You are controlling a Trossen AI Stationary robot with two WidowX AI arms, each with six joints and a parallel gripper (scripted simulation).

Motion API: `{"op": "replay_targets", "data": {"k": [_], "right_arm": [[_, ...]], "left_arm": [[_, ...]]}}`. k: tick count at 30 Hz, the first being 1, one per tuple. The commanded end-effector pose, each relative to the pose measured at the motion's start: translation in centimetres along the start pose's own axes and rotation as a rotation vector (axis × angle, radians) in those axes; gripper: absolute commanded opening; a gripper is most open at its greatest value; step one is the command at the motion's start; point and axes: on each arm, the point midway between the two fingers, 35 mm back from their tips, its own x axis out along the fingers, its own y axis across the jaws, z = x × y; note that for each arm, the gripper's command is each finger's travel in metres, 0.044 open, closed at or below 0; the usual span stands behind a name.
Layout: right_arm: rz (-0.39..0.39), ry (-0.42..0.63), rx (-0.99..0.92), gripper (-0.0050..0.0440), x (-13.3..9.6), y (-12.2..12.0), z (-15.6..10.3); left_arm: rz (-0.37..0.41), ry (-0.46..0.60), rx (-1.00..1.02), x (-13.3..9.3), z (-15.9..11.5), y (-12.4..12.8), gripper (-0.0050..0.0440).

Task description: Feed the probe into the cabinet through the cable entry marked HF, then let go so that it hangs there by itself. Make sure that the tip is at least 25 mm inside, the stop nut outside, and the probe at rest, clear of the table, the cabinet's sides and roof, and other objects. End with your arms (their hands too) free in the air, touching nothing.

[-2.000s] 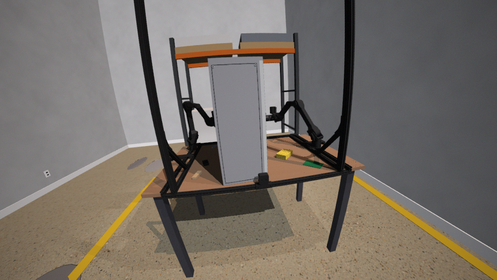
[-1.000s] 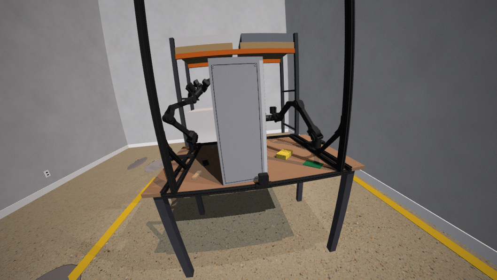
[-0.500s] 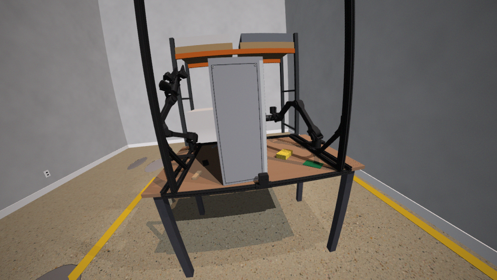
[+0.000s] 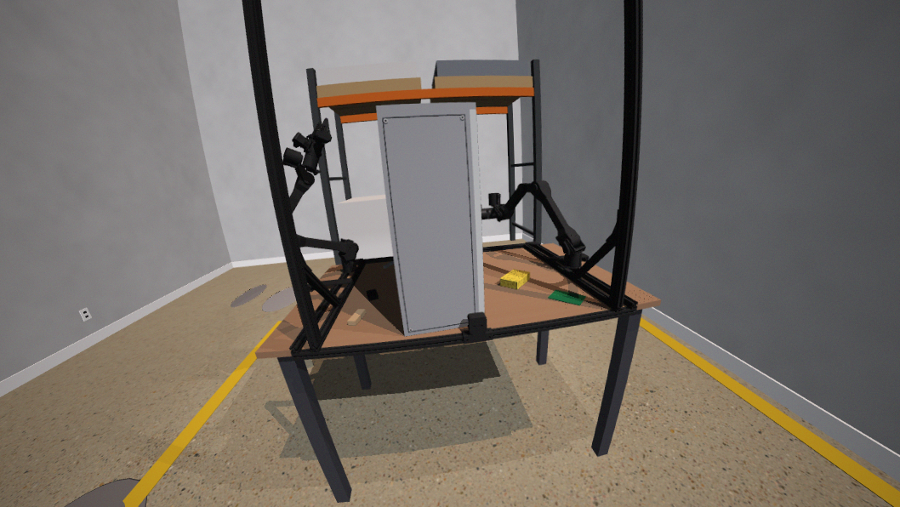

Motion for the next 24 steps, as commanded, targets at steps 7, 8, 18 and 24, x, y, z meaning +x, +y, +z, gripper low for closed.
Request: {"op": "replay_targets", "data": {"k": [7,8,18,24], "right_arm": [[0.000,-0.004,0.002,0.0000,0.0,-0.1,0.1],[0.000,-0.004,0.002,0.0000,0.0,-0.1,0.1],[0.000,-0.004,0.002,0.0000,0.0,-0.1,0.1],[0.000,-0.004,0.002,0.0000,0.0,-0.1,0.1]], "left_arm": [[-0.158,0.000,-0.357,0.1,-0.3,1.2,0.0440],[-0.178,-0.001,-0.403,0.1,-0.4,1.3,0.0440],[-0.339,-0.005,-0.768,0.4,-1.0,2.4,0.0440],[-0.460,-0.007,-1.043,0.7,-1.6,3.0,0.0440]]}}
